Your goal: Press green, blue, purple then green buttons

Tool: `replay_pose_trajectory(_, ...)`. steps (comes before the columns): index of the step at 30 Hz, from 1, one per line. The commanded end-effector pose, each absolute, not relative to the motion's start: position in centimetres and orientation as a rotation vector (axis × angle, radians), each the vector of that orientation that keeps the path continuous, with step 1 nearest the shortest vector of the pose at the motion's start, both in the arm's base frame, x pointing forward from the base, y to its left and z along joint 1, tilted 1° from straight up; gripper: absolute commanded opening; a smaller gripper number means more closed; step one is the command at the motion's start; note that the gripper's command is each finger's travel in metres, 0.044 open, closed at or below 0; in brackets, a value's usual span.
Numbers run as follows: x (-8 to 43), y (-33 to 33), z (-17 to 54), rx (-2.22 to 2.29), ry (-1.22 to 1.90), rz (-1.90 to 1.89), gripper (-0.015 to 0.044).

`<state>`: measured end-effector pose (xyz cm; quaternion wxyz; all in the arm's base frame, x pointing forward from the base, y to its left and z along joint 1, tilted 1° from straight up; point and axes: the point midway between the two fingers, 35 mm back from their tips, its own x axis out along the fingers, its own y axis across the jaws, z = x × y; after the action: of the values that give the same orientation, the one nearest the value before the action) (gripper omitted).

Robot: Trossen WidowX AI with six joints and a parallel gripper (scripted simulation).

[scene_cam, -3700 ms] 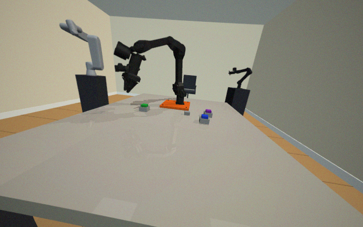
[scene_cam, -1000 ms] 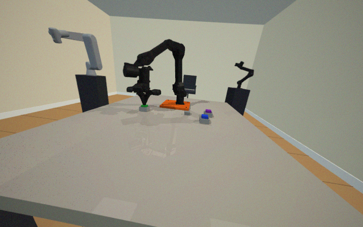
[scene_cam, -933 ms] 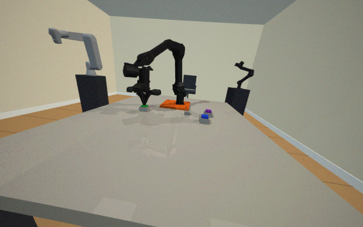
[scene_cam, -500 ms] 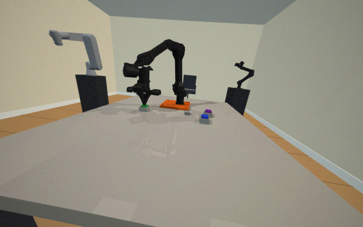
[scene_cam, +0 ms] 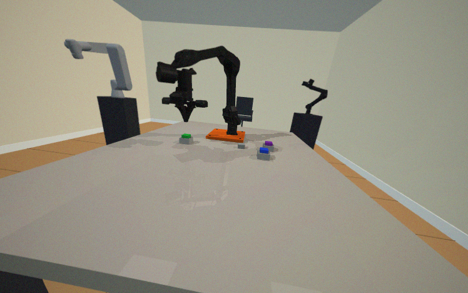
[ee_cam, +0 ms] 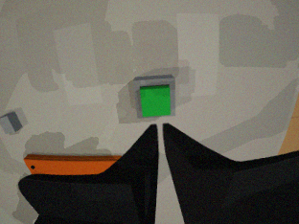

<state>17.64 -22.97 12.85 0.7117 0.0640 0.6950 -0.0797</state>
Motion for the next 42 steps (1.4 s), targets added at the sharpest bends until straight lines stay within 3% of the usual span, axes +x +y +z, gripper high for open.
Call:
replay_pose_trajectory(1,17.4,-22.8,15.5,0.128,1.536,-0.184,0.0020)
replay_pose_trajectory(7,18.1,-22.2,15.5,0.123,1.545,-0.190,0.0020)
replay_pose_trajectory(14,23.0,-17.7,15.6,0.101,1.563,-0.215,0.0020)
replay_pose_trajectory(25,31.1,-3.3,15.5,0.128,1.529,-0.186,0.0020)
replay_pose_trajectory(34,31.5,9.7,15.3,0.153,1.526,-0.159,0.0020)
replay_pose_trajectory(42,31.2,11.2,15.1,0.156,1.526,-0.156,0.0020)
